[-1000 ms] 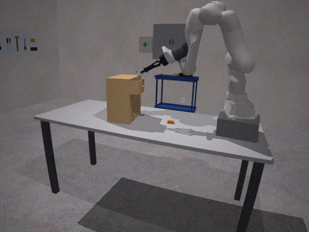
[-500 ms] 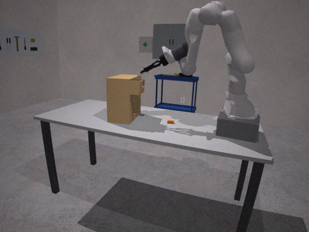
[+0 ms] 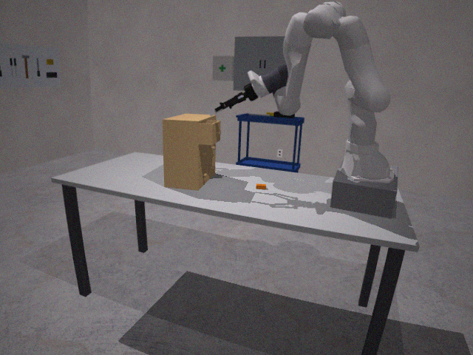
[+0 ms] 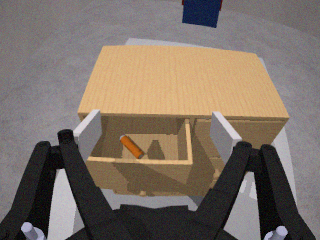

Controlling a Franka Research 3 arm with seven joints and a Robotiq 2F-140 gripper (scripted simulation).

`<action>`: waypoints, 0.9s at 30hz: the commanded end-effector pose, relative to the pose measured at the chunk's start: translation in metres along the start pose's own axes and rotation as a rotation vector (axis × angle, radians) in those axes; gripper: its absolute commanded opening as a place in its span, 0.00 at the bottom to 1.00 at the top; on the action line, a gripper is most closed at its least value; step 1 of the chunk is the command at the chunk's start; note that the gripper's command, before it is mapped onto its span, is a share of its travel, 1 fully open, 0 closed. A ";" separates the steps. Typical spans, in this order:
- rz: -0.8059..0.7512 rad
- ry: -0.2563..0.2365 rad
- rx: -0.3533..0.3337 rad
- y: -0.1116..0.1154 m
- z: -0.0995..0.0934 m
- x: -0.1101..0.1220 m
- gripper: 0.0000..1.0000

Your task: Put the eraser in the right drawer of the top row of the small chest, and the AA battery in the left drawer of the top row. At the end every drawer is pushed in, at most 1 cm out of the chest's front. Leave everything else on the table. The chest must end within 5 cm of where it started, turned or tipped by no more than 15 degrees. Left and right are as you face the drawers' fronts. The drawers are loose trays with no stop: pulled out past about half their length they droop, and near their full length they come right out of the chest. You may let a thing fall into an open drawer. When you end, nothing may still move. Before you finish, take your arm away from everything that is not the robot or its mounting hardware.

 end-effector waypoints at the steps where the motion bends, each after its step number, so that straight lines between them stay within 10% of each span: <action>1: 0.004 0.001 0.000 0.000 0.000 -0.001 1.00; 13: 0.004 0.001 0.000 0.006 -0.012 0.001 1.00; 27: 0.004 0.001 0.000 0.038 -0.077 0.007 1.00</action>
Point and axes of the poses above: the point where the finger pads meet when closed, its own z axis out along the fingers, its own x axis across the jaws, y = z × x, the point moved 4 cm from there along -z, back along the fingers, and after that the axes turned 12 degrees about z, right-handed, at the moved point
